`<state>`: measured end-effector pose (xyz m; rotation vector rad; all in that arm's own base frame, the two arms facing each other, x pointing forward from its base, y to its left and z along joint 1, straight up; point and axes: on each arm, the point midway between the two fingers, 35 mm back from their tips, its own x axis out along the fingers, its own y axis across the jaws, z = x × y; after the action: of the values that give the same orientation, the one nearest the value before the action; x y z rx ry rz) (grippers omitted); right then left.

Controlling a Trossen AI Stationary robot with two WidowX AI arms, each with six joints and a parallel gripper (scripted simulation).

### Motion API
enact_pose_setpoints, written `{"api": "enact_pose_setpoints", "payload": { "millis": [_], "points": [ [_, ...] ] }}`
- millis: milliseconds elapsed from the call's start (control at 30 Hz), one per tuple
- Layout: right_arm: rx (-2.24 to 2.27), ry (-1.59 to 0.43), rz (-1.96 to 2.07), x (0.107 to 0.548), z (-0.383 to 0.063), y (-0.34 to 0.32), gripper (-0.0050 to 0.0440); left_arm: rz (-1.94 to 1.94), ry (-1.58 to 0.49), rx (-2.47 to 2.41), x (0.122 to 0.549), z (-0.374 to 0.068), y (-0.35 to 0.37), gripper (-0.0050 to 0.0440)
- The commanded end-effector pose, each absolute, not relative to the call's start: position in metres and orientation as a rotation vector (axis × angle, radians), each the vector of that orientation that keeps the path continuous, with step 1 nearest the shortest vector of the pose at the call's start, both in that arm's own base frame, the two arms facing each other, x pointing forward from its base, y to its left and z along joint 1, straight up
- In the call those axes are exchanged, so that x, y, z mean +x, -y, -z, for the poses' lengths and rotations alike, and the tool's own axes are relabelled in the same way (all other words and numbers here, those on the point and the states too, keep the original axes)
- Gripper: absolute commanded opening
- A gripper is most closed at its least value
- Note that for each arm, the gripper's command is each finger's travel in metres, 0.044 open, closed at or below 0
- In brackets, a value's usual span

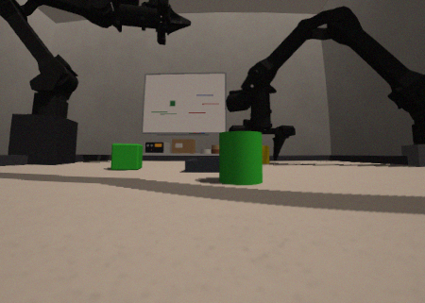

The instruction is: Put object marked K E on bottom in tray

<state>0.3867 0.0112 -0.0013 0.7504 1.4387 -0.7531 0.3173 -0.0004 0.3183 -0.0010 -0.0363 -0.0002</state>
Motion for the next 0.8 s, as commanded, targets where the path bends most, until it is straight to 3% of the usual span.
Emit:
{"api": "enact_pose_setpoints", "payload": {
  "millis": [0,33,133,767],
  "points": [
    [0.760,-1.414,0.740,0.3916,-0.0057,-0.0112,0.0304,0.000,0.050,0.000,0.3157,-0.3229,0.0000,-0.0050],
    [0.760,-1.414,0.740,0.3916,-0.0057,-0.0112,0.0280,0.000,0.050,0.000,0.3157,-0.3229,0.0000,-0.0050],
    [0.760,-1.414,0.740,0.3916,-0.0057,-0.0112,0.0280,0.000,0.050,0.000,0.3157,-0.3229,0.0000,-0.0050],
    [0.760,-1.414,0.740,0.3916,-0.0057,-0.0112,0.0171,0.000,0.050,0.000,0.3157,-0.3229,0.0000,-0.0050]
  ]
}}
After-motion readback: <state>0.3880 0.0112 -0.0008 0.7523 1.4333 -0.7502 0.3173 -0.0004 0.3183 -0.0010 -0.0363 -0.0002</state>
